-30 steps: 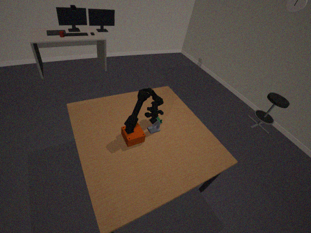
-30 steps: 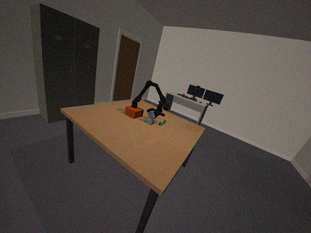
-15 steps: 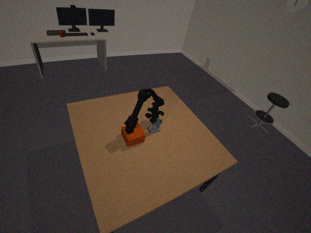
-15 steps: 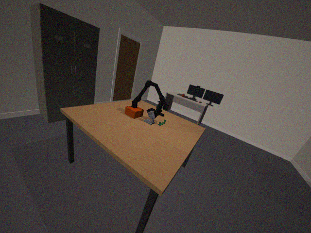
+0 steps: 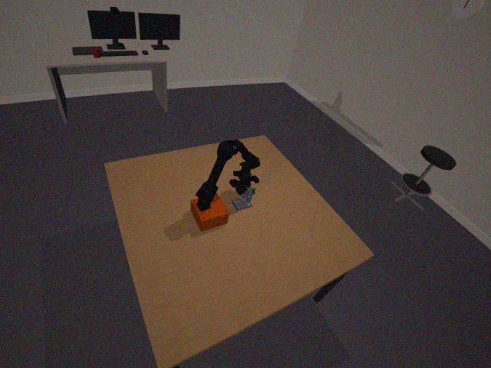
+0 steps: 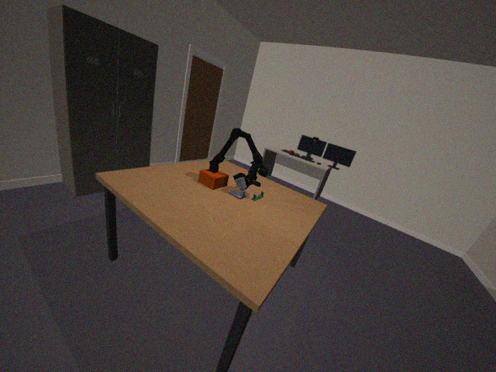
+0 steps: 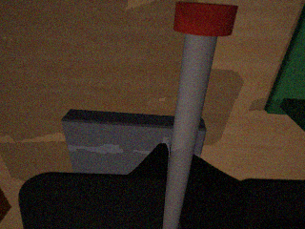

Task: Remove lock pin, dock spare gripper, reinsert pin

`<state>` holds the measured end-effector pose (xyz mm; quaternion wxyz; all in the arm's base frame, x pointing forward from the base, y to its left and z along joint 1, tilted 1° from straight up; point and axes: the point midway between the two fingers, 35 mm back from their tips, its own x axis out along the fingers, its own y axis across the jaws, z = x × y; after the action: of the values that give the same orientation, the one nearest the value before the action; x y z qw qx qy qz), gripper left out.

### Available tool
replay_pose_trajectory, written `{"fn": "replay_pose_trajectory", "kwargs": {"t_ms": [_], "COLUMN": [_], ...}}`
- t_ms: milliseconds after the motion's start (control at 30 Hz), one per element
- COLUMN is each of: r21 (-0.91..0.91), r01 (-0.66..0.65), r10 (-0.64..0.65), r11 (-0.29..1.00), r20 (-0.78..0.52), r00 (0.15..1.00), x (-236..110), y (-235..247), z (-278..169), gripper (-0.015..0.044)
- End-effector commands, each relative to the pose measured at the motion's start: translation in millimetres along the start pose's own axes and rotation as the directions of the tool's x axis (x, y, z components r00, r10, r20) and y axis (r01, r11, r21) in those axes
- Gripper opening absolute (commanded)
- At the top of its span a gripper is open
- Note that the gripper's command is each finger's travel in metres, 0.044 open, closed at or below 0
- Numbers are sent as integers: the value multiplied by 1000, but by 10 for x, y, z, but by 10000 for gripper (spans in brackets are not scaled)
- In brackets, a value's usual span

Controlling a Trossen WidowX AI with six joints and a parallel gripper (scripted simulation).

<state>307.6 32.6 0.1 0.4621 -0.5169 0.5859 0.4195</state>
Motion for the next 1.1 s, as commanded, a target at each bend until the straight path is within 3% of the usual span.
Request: {"fn": "replay_pose_trajectory", "kwargs": {"t_ms": [0, 100, 367, 1067], "r21": [-4, -4, 0, -13], "r01": [2, 2, -1, -14], "r10": [-2, -2, 1, 14], "r11": [1000, 1000, 1000, 1000], "r20": [3, 3, 0, -8], "r00": [1000, 1000, 1000, 1000], "x": [0, 2, 5, -320], "y": [-8, -8, -1, 40], "z": [-28, -37, -26, 137], "gripper": [0, 0, 200, 200]}}
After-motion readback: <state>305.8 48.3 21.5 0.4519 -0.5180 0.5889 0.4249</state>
